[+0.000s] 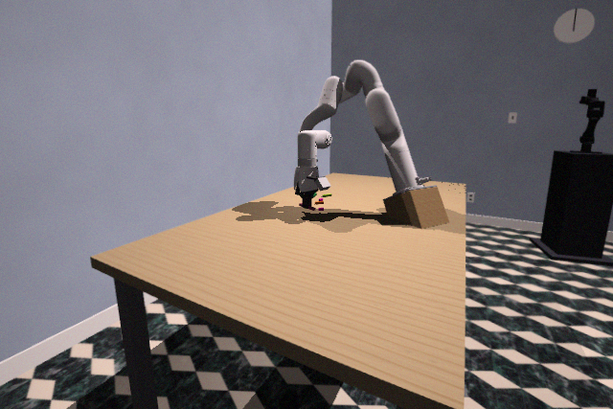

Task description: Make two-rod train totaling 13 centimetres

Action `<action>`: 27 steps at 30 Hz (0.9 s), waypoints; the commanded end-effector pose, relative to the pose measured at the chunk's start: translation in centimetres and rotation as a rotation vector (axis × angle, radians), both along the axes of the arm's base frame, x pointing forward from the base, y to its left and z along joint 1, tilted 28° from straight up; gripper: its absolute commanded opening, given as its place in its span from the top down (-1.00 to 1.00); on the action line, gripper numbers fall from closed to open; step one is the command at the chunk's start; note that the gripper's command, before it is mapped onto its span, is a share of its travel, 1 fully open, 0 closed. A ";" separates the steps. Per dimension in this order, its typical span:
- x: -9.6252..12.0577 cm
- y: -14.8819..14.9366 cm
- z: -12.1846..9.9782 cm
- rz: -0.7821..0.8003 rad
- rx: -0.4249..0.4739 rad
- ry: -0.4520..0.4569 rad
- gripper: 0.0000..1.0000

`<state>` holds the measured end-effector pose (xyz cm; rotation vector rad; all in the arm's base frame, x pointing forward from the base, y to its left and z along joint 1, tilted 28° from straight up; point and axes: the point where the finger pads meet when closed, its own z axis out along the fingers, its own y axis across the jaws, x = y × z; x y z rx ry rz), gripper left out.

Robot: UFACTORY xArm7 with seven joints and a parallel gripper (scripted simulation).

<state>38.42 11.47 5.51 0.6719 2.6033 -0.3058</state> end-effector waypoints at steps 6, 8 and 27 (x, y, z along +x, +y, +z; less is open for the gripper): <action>-1.8 1.7 4.8 0.001 0.002 0.003 0.92; -2.2 2.1 5.8 0.001 0.002 0.003 0.92; -2.5 2.2 7.1 0.025 -0.008 0.011 0.92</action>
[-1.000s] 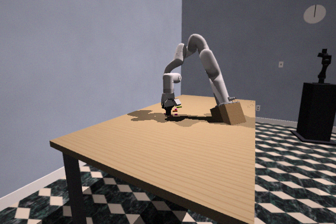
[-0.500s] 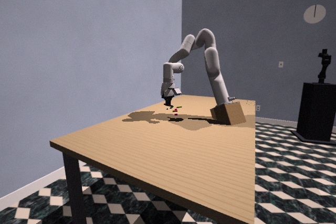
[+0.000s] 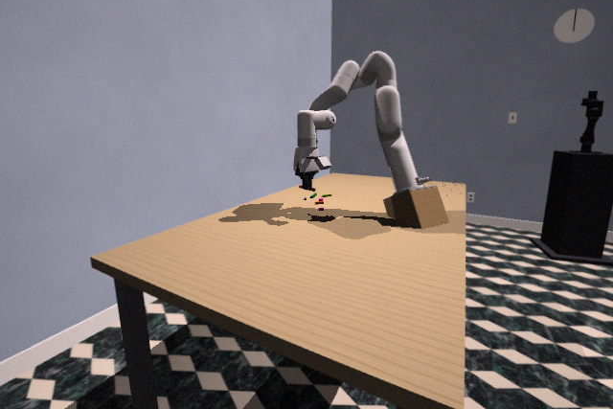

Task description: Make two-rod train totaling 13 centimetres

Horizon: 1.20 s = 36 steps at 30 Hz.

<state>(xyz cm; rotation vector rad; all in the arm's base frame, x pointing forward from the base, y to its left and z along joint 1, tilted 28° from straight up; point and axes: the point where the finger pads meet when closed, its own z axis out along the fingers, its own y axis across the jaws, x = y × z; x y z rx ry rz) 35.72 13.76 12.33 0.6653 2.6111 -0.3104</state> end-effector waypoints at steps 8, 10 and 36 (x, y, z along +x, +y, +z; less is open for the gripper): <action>1.2 -1.9 1.2 0.223 -0.090 0.074 0.92; 1.4 -2.3 1.4 0.270 -0.110 0.090 0.92; 3.7 -8.9 4.7 0.991 -0.392 0.346 0.92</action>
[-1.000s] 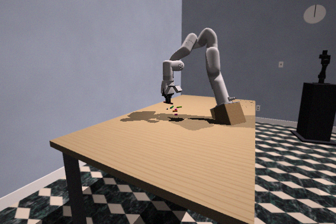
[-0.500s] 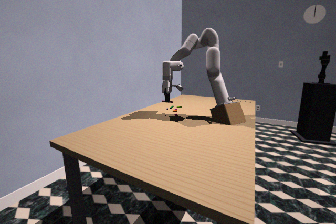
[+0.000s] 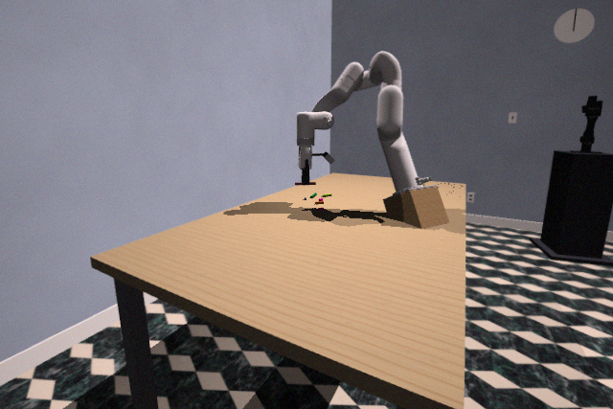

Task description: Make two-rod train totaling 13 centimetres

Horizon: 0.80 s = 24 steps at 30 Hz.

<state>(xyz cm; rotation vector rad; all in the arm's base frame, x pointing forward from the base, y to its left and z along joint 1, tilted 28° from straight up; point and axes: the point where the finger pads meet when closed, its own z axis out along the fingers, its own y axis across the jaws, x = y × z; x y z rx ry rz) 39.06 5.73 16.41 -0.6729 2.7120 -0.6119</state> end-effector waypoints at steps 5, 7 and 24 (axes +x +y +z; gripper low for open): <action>0.5 -1.9 1.0 0.224 -0.066 0.094 0.92; 0.5 -1.9 1.0 0.224 -0.066 0.094 0.92; 0.6 -2.0 1.1 0.239 -0.072 0.100 0.92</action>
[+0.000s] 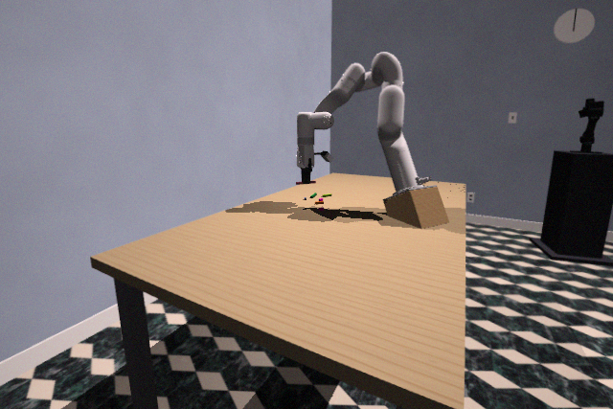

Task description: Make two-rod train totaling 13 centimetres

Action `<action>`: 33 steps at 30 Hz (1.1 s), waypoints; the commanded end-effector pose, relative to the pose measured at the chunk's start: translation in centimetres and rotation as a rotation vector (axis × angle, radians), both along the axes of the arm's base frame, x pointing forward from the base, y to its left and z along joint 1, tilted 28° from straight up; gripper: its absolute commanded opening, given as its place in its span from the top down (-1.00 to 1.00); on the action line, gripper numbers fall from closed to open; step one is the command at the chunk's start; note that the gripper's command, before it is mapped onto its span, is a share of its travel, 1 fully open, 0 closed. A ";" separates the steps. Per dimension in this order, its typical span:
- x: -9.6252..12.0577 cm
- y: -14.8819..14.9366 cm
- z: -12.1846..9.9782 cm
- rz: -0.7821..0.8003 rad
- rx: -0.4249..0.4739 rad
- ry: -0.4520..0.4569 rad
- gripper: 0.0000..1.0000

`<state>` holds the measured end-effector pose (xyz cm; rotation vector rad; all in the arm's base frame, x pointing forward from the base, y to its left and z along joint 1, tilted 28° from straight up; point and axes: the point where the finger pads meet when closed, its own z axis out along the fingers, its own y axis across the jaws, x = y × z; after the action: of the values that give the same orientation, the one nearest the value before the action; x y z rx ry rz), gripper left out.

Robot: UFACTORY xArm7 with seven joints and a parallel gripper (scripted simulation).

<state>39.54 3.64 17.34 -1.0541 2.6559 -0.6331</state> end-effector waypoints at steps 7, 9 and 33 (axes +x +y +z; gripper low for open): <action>0.4 -0.2 -0.5 0.002 0.001 -0.003 0.92; 0.6 -0.4 -1.1 0.002 0.001 -0.003 0.92; 3.2 -2.7 -7.3 0.002 0.001 -0.003 0.92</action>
<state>42.40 0.94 10.17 -1.0559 2.6584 -0.6298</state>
